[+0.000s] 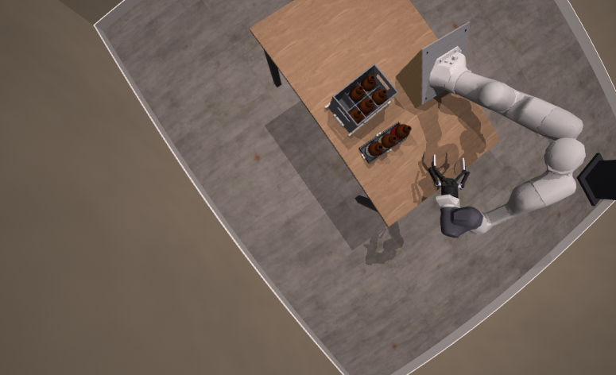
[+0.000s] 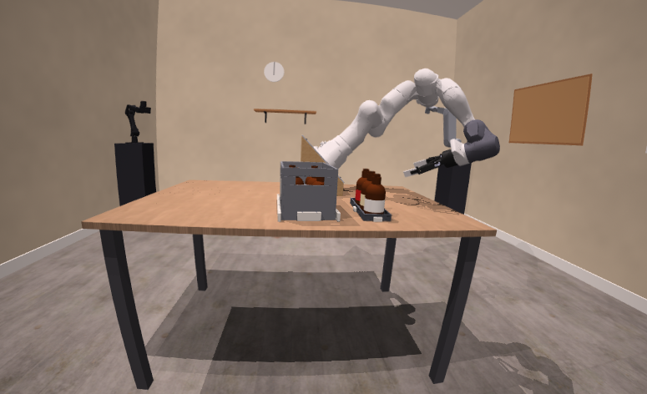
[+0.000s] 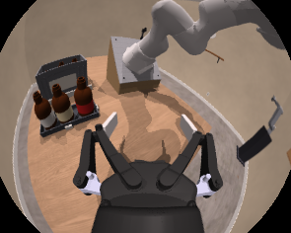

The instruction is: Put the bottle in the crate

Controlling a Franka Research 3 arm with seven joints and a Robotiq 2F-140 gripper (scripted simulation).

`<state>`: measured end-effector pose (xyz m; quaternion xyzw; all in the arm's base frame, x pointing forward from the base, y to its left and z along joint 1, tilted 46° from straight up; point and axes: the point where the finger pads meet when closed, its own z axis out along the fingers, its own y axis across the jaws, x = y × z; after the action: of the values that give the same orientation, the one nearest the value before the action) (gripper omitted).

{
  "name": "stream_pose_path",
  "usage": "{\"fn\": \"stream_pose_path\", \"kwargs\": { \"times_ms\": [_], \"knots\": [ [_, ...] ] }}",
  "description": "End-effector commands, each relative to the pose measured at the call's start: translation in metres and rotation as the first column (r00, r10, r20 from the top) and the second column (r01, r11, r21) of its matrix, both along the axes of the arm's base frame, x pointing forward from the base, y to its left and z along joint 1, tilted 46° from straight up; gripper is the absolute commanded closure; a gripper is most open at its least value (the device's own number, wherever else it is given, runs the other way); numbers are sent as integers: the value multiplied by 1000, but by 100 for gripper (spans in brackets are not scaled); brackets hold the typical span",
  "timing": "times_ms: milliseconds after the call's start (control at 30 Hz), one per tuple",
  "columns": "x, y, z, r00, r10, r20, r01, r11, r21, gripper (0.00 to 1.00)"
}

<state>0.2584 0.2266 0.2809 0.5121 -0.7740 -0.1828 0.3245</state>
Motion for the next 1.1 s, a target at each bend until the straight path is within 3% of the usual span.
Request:
{"fn": "stream_pose_path", "kwargs": {
  "times_ms": [0, 400, 433, 1067],
  "knots": [
    [3, -1, -1, 1000, 22, 5, -22, 999, 24, 0],
    [3, -1, -1, 1000, 22, 5, -22, 999, 24, 0],
    [29, -9, 3, 995, 77, 61, -83, 991, 103, 0],
    [29, -9, 3, 995, 77, 61, -83, 991, 103, 0]
  ]
}}
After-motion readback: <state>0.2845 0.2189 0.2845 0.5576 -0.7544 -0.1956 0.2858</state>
